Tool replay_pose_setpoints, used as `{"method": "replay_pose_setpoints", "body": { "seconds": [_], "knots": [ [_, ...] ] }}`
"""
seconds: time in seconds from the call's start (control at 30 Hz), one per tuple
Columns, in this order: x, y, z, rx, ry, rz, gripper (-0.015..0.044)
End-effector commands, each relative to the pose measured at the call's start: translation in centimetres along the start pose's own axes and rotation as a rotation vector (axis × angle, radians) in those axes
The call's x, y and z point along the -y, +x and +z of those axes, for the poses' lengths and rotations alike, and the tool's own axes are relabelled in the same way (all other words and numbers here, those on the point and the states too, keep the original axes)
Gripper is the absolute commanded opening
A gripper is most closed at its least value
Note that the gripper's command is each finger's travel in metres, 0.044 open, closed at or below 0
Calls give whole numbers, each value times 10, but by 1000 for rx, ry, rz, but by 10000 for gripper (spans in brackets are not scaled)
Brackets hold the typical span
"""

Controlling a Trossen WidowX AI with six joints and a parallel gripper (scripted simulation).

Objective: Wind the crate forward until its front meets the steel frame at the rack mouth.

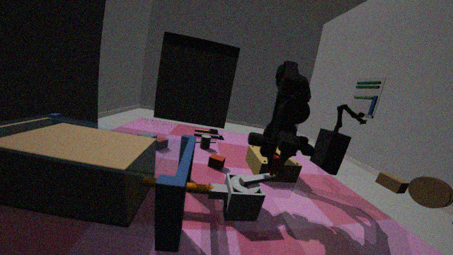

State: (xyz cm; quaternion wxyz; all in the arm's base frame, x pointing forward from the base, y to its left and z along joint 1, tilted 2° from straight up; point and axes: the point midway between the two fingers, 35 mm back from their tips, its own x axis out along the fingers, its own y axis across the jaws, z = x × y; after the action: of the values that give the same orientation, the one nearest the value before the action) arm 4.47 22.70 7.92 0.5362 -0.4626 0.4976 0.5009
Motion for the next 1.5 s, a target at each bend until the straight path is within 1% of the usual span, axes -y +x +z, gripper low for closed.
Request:
{"method": "replay_pose_setpoints", "body": {
  "seconds": [0.0, 1.47],
  "knots": [
    [13, 4, -15, -38, 23, -31, 0],
    [60, 1, -39, -40, 23, -35, 0]
  ]
}}
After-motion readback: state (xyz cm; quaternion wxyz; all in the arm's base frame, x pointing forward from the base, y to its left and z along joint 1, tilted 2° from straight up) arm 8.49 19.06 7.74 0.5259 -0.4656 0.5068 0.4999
